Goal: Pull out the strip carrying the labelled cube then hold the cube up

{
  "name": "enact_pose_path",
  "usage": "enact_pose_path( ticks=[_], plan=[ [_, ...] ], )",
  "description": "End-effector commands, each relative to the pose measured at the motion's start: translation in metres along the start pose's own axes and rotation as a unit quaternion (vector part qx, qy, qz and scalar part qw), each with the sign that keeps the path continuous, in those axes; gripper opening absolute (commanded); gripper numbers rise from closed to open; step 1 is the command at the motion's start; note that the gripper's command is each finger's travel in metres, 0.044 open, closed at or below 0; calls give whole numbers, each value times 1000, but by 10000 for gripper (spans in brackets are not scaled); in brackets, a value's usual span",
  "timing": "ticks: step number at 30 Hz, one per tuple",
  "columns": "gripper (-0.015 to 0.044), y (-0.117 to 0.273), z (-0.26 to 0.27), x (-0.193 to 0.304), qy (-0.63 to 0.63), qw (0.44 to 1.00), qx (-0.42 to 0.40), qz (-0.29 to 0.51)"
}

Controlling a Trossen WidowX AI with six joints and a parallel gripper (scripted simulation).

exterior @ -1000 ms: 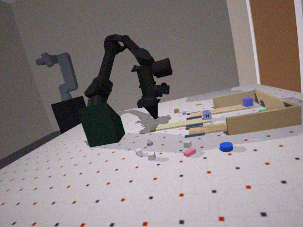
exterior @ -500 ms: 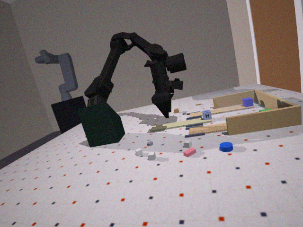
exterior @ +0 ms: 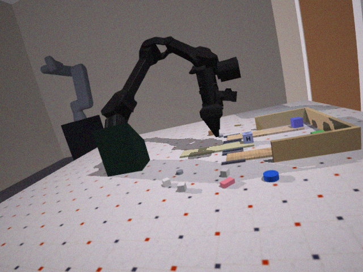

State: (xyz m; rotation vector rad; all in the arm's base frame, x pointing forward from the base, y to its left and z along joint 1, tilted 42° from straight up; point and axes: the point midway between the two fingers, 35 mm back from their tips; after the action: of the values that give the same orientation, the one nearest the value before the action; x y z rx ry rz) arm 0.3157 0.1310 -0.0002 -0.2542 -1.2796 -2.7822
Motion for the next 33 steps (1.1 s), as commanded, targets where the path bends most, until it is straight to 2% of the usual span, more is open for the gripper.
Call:
enact_pose_path(
  ticks=[1, 23, 30, 33],
  plan=[
    [440, 2, 4, -15, -1, 1000, 1, -1],
    [440, 13, 21, -88, 1, 1000, 1, -3],
    [256, 5, 21, -89, 1, 1000, 1, -3],
    [250, 0, 21, -89, 1, 1000, 1, -3]
  ],
)
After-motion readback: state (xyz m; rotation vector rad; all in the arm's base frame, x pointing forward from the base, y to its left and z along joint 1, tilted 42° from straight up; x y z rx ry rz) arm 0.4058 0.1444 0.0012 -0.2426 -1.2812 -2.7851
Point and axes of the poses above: the point midway between the two fingers, 35 mm back from their tips, its own y axis back along the fingers, its own z axis across the jaws, x = y × z, and after that the axes turned 12 degrees about -y, right-handed
